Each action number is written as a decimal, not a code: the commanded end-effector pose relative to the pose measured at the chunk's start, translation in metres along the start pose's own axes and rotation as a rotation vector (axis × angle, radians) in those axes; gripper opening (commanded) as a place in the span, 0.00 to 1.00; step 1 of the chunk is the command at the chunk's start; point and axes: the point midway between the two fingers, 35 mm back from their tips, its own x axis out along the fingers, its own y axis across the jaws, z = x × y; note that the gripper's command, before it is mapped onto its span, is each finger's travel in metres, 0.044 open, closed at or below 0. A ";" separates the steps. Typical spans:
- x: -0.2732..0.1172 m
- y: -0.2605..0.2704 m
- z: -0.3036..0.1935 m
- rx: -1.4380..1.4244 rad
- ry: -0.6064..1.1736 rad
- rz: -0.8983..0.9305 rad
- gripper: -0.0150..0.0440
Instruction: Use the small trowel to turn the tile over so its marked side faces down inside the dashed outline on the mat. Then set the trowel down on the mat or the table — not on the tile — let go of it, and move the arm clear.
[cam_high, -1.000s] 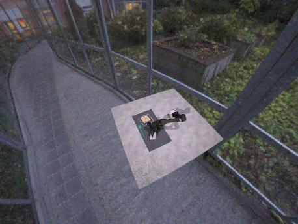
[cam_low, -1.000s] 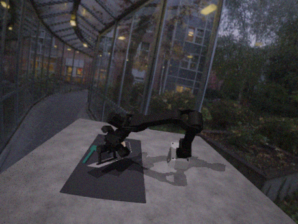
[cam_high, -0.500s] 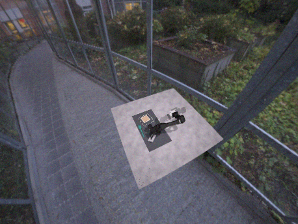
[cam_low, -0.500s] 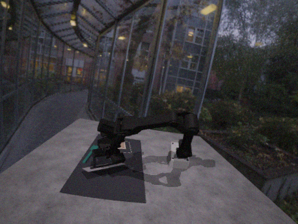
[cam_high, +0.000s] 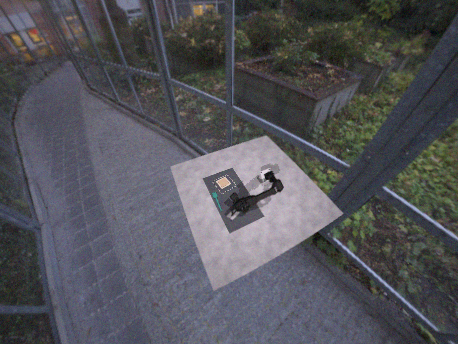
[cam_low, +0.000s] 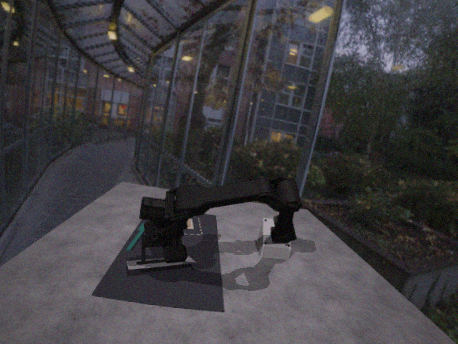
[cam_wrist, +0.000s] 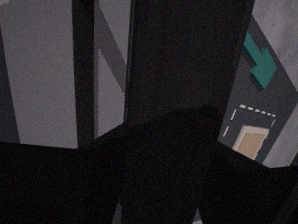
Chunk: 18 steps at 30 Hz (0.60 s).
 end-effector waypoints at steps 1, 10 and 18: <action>-0.007 0.005 0.001 0.052 0.037 -0.036 0.25; -0.020 0.023 -0.004 0.158 0.140 -0.122 0.25; -0.035 0.039 -0.011 0.240 0.215 -0.217 0.25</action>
